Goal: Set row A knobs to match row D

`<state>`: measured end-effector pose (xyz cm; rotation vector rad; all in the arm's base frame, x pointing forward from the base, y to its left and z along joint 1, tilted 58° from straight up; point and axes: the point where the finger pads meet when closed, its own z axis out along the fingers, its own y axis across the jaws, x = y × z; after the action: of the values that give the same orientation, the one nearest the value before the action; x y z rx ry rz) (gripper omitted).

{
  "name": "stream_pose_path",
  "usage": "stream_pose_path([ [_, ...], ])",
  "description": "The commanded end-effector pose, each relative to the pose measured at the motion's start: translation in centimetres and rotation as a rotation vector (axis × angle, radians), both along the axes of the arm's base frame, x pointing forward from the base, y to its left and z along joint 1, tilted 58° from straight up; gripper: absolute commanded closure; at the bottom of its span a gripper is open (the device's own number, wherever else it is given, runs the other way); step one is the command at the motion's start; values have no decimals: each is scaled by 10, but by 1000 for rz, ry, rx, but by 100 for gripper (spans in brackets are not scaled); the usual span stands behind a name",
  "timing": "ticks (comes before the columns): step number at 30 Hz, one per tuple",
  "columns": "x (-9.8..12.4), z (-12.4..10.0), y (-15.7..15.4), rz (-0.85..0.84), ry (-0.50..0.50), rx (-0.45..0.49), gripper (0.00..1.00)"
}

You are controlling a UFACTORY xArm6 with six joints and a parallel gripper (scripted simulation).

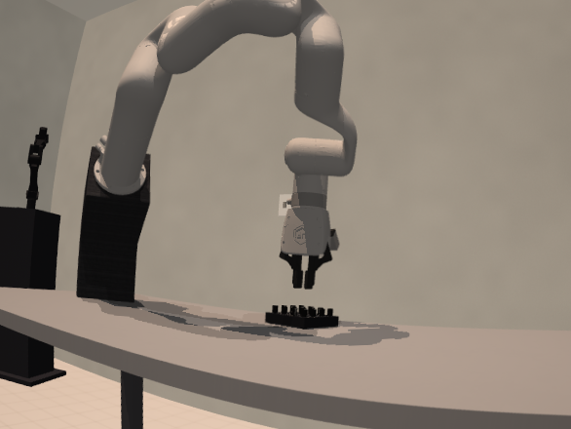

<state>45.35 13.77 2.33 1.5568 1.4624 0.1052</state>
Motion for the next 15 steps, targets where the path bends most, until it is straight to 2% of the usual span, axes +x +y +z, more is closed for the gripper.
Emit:
stream_pose_path([
  [1,-1,1,2,-75,-96,99,81],
  [15,-2,2,3,-271,-302,334,81],
])
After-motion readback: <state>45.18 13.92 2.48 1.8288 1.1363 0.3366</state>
